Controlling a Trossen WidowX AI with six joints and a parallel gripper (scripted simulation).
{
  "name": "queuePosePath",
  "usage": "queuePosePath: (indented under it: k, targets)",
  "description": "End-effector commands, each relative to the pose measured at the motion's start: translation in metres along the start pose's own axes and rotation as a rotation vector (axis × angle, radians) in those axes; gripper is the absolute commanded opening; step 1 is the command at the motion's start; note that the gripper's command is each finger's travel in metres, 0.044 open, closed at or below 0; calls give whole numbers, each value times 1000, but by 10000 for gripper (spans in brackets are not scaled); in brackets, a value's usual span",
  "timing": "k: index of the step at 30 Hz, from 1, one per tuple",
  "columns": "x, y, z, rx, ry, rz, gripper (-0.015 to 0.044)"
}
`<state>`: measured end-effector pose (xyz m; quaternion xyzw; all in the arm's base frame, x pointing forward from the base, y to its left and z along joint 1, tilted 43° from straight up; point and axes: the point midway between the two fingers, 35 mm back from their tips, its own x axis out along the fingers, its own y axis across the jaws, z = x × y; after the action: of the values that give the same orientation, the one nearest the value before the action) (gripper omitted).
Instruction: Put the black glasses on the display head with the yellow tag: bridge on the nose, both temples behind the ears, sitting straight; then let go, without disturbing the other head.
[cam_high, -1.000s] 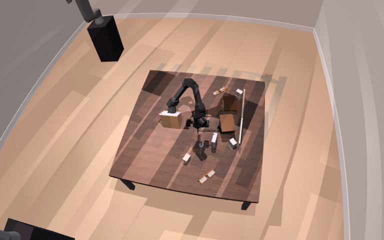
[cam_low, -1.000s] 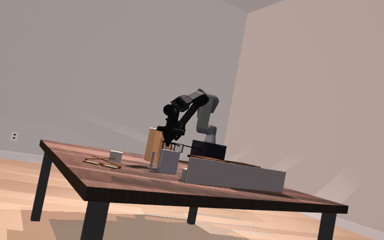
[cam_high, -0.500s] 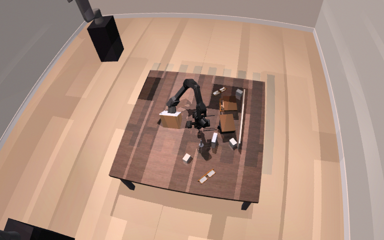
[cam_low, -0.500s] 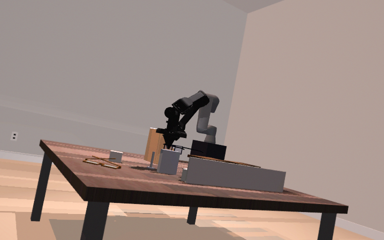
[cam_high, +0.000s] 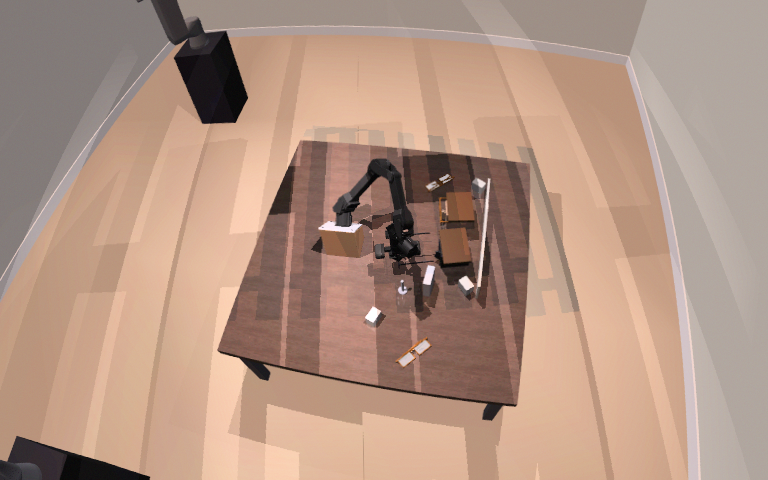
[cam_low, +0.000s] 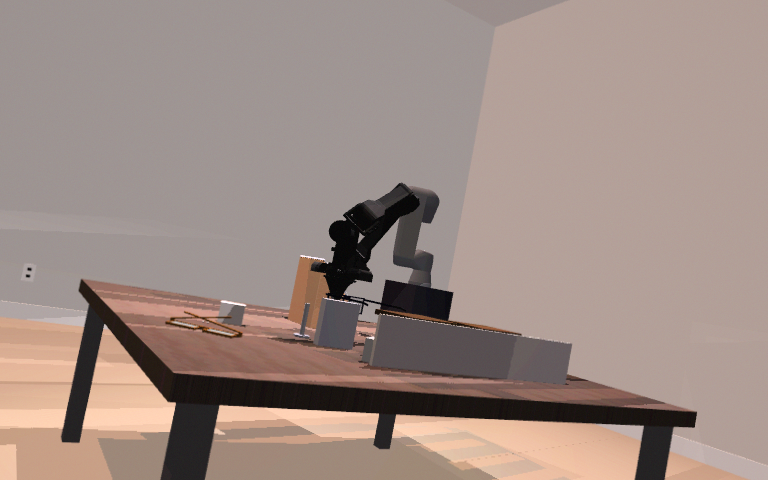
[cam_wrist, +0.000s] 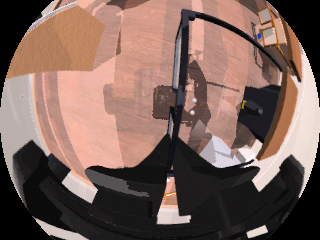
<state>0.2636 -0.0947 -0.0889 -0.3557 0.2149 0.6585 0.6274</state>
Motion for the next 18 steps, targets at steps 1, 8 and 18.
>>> queuePosePath:
  k: [1, 8, 18]
  targets:
    - [5, 0, 1, 7, -6, -1, 0]
    - [13, 0, 1, 7, -6, -1, 0]
    - [23, 0, 3, 7, -7, -1, 0]
